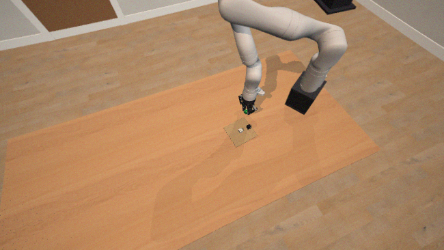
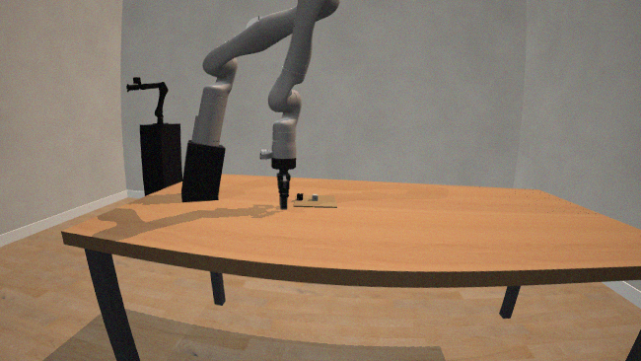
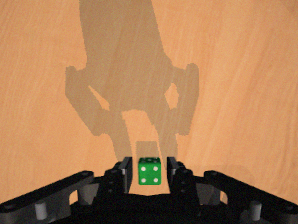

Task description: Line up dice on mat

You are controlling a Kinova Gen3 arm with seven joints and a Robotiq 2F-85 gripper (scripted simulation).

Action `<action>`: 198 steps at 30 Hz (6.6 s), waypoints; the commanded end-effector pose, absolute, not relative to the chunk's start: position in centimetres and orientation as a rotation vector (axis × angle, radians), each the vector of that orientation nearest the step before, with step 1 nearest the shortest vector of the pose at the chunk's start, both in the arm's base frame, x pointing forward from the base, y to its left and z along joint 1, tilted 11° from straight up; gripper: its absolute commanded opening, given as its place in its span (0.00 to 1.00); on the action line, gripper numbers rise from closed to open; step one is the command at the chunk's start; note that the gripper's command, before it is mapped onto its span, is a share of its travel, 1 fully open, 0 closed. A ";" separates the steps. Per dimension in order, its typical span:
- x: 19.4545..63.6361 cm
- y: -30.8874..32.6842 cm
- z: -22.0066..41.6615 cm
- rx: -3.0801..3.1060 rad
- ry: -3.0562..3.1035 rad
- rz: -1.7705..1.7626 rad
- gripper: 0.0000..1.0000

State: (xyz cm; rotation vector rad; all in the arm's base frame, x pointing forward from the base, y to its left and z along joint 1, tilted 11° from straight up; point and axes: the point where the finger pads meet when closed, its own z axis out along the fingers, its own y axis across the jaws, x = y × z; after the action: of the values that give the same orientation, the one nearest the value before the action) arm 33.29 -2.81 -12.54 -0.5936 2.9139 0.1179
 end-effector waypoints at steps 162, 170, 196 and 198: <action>45.8 9.2 -8.6 -0.260 2.964 0.145 0.15; 45.8 9.2 -8.6 -0.260 2.964 0.145 0.15; 45.8 9.2 -8.6 -0.267 2.962 0.144 0.15; 45.7 9.2 -8.6 -0.270 2.963 0.144 0.15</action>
State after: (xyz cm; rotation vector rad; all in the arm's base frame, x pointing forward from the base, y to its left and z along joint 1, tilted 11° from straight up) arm 45.66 9.13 -8.61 -0.2483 2.9688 0.1438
